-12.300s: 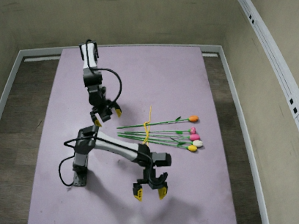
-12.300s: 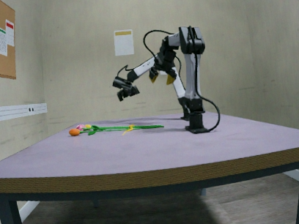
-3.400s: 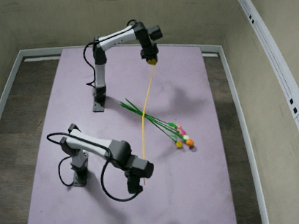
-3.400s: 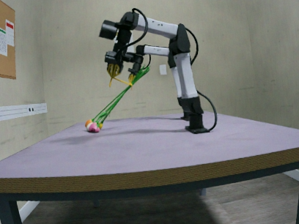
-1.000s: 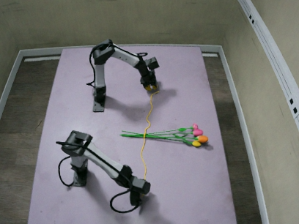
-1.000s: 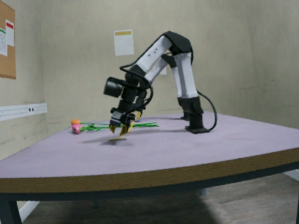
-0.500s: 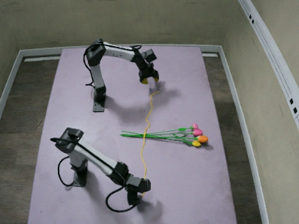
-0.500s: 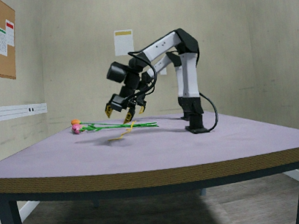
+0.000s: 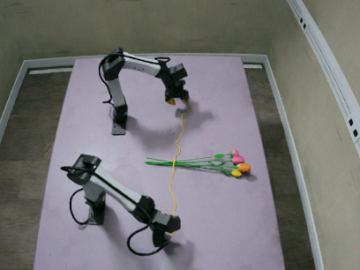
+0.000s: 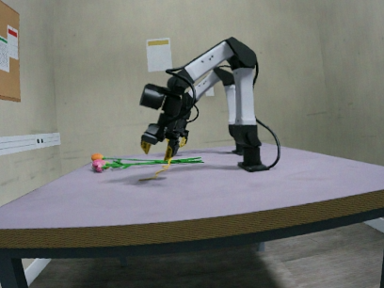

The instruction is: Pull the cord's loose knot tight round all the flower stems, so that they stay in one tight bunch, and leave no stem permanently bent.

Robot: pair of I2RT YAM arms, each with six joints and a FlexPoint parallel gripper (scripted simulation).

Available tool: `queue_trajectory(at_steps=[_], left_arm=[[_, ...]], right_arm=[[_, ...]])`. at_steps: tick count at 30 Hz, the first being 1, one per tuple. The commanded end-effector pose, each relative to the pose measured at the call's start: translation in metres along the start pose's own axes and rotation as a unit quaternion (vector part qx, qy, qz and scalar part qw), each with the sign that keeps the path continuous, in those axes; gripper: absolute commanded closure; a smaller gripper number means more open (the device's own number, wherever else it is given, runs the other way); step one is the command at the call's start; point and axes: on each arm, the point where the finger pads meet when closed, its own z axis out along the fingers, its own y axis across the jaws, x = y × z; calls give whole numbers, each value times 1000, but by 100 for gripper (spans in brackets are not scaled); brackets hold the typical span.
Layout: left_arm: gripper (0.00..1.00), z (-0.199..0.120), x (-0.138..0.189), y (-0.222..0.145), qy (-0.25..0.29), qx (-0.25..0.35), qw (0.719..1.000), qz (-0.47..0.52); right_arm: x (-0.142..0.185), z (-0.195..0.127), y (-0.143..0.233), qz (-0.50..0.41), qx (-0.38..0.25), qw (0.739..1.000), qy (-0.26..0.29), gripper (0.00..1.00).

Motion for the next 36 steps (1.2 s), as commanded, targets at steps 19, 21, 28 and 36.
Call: queue_trajectory(at_steps=[19,21,28,36], left_arm=[[35,-27,176,-32,32,31,812,582],[35,-29,185,-33,34,33,795,605],[35,-37,247,-41,47,44,653,755],[35,-44,299,-49,57,56,538,839]], right_arm=[[0,-2,0,-2,3,1000,-1,35],[0,-2,0,-2,3,1000,-1,35],[0,-2,0,-2,3,1000,-1,35],[0,-2,0,-2,3,1000,-1,35]])
